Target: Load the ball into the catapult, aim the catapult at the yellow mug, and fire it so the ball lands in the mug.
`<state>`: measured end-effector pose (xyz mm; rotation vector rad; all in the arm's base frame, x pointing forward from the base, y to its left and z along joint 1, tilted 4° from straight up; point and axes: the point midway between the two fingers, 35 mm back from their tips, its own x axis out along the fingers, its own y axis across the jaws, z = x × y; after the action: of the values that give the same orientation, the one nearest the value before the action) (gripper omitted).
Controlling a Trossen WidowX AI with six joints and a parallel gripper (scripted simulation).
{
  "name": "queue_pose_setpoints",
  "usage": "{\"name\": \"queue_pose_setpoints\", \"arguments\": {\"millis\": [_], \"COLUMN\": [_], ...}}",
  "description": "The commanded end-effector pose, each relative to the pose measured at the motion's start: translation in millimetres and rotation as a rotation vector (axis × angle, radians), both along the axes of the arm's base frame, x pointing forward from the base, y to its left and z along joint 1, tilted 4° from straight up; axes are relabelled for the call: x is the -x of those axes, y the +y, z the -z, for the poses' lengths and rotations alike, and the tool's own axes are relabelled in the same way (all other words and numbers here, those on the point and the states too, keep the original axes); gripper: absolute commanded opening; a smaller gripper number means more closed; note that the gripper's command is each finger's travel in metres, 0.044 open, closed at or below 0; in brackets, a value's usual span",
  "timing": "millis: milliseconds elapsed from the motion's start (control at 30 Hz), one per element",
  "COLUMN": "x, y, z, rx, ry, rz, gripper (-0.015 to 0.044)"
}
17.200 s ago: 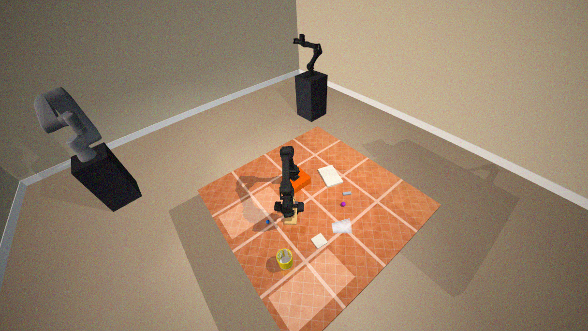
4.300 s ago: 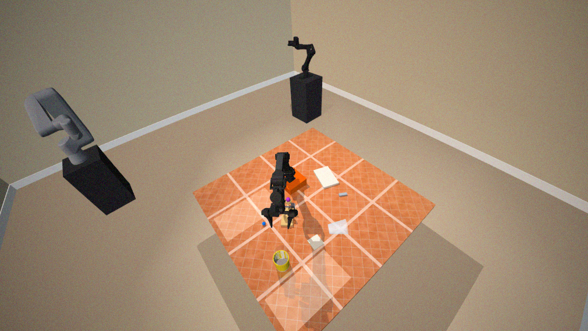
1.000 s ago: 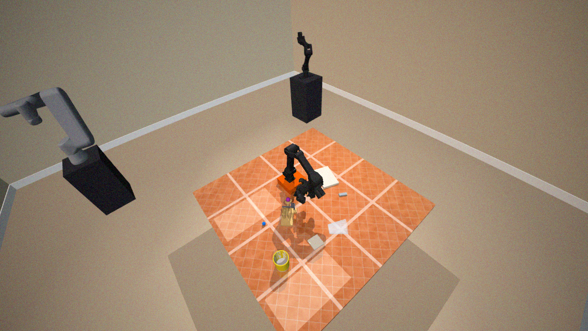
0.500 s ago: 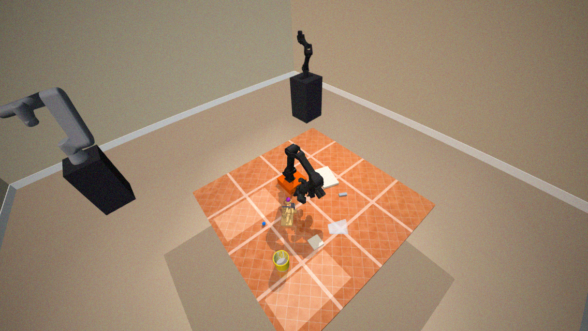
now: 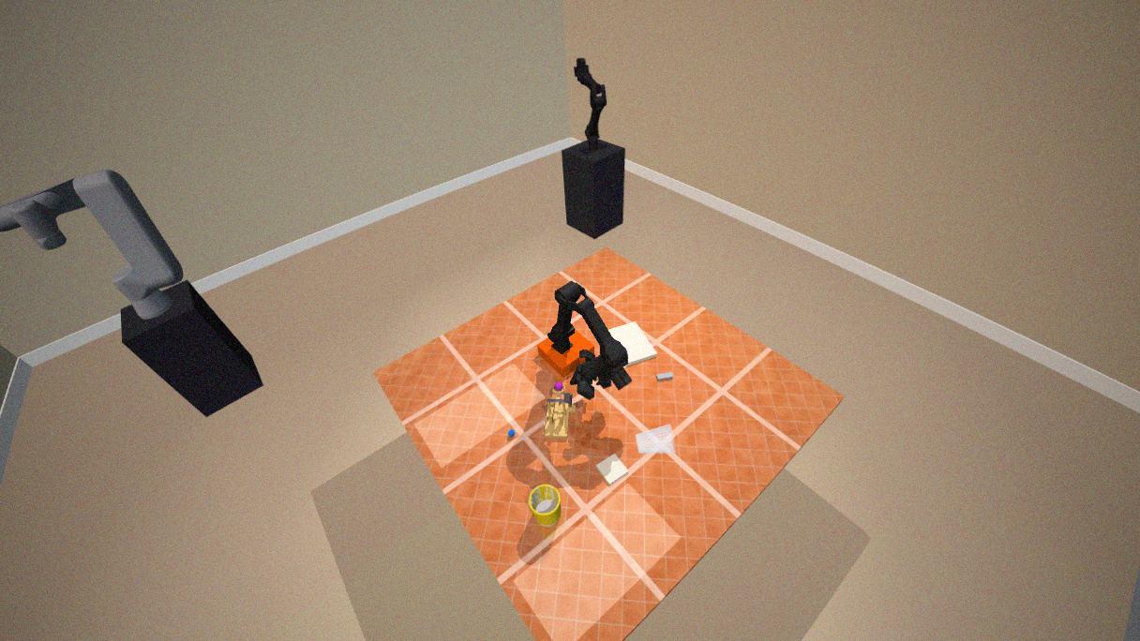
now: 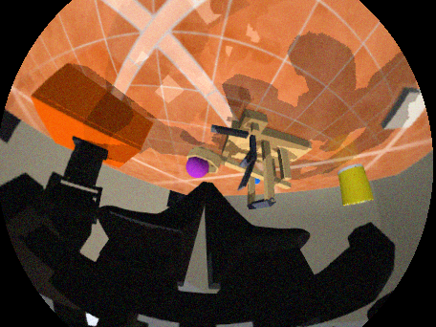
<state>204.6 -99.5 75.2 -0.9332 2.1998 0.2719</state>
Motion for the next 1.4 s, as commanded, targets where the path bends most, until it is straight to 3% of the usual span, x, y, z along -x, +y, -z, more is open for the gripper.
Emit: {"name": "queue_pose_setpoints", "arguments": {"millis": [0,1367], "x": [0.4,3.2], "y": [-0.9,-4.3], "z": [6.8,86.3], "rx": [0.001,0.002], "ry": [0.008,0.009], "rz": [-0.006,-0.006], "gripper": [0.0,0.0]}}
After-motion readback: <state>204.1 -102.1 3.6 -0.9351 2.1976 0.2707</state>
